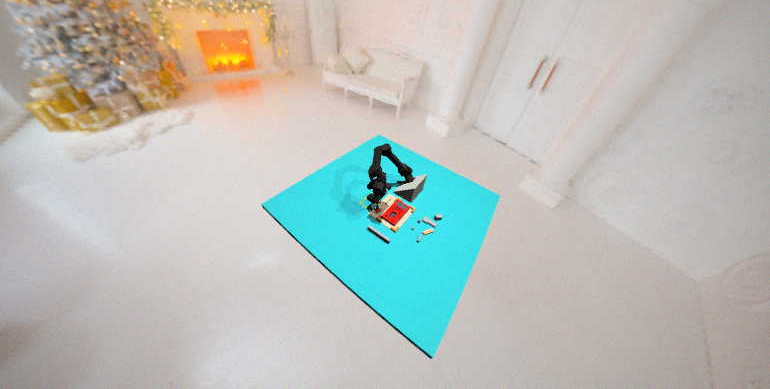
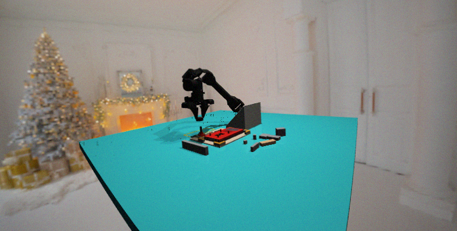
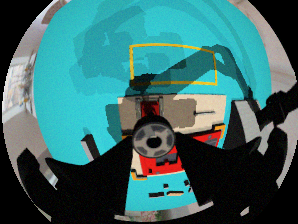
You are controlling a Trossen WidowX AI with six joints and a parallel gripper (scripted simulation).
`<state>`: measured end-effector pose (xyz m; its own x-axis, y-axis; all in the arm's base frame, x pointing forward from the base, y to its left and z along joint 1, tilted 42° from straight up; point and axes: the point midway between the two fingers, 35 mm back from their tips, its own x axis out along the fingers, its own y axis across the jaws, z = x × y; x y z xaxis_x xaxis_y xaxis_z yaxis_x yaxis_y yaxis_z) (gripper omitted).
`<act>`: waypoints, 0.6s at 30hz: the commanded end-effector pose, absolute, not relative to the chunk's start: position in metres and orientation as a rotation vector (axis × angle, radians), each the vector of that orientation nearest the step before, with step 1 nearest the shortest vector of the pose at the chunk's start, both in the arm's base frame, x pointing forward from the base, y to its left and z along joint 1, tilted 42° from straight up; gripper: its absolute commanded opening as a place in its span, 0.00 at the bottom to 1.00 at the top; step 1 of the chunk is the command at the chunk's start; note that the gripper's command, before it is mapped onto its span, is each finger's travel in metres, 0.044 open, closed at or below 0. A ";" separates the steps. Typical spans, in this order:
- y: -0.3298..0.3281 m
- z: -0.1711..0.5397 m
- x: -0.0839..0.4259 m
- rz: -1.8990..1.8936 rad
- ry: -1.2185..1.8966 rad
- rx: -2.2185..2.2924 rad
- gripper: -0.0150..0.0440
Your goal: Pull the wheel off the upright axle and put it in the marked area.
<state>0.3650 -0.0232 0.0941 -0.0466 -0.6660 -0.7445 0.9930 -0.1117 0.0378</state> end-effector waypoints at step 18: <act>-0.058 0.134 0.326 -1.562 0.600 0.727 0.25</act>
<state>0.3348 -0.0504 0.1249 -0.0533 -0.6608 -0.7486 0.9926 -0.1172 0.0328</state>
